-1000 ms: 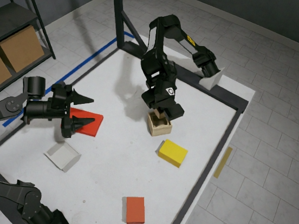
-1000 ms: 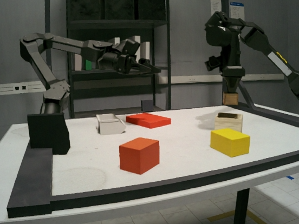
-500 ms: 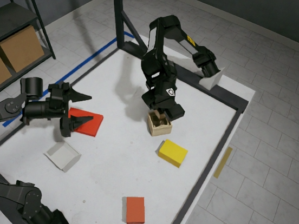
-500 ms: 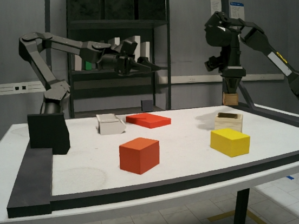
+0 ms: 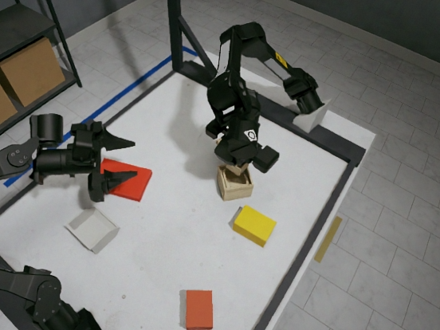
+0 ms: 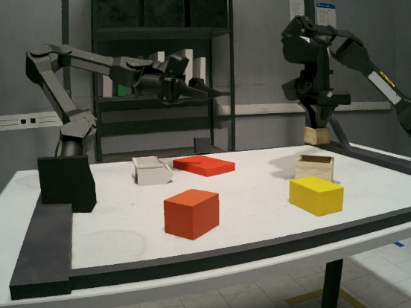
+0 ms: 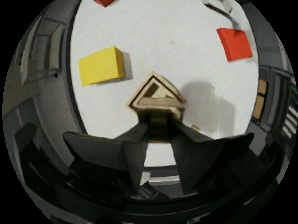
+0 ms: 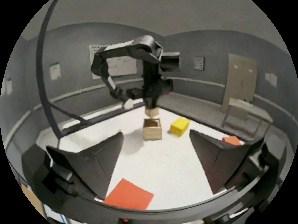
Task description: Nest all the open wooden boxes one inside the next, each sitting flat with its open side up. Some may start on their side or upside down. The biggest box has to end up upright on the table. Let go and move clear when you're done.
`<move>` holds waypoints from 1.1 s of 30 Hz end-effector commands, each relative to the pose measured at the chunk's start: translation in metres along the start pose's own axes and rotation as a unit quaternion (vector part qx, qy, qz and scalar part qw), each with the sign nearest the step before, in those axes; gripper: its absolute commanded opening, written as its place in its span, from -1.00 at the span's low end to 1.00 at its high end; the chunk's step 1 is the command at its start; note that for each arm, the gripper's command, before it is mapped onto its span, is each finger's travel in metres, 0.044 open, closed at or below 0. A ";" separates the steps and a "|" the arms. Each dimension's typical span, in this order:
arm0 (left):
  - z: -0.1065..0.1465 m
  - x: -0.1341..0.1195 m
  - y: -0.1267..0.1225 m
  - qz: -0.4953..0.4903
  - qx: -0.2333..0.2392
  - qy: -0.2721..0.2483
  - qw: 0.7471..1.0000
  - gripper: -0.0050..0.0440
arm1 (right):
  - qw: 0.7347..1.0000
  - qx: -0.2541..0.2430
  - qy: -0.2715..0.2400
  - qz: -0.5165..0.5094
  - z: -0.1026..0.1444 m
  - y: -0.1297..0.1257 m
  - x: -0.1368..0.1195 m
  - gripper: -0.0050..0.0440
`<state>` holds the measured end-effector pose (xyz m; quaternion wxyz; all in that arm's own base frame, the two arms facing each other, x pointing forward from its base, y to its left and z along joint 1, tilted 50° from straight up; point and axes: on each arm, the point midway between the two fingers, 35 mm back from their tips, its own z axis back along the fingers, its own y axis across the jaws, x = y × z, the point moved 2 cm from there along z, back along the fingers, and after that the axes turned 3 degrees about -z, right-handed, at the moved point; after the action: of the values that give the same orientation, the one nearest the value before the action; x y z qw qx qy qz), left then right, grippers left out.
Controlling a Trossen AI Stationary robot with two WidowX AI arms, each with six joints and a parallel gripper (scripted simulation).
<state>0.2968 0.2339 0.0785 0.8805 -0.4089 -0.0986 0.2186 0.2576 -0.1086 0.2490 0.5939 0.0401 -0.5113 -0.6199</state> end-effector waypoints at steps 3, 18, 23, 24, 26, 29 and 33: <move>0.006 0.003 -0.002 0.078 0.005 -0.012 0.997 -0.11 | 1.000 0.003 -0.001 -0.003 0.002 0.000 0.000 0.84; 0.006 0.003 -0.002 0.300 0.002 -0.012 0.954 -0.11 | 1.000 0.003 -0.001 -0.003 0.002 0.000 0.000 0.84; 0.006 0.003 -0.002 0.381 0.001 -0.012 0.924 -0.11 | 1.000 0.003 -0.001 -0.003 0.002 0.000 0.000 0.84; 0.006 0.003 -0.002 0.397 0.001 -0.013 0.918 -0.11 | 1.000 0.003 -0.001 -0.003 0.002 0.000 0.000 0.84; 0.006 0.003 -0.002 0.429 0.000 -0.013 0.903 -0.11 | 1.000 0.003 -0.001 -0.003 0.002 0.000 0.000 0.84; 0.006 0.003 -0.002 0.476 -0.001 -0.012 0.880 -0.11 | 1.000 0.003 -0.001 -0.003 0.002 0.000 0.000 0.84; 0.006 0.003 -0.002 0.521 -0.001 -0.012 0.854 -0.11 | 1.000 0.003 -0.001 -0.003 0.002 0.000 0.000 0.84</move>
<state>0.2967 0.2338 0.0787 0.6613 -0.4050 0.1141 0.6210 0.2576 -0.1086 0.2490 0.5939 0.0401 -0.5113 -0.6199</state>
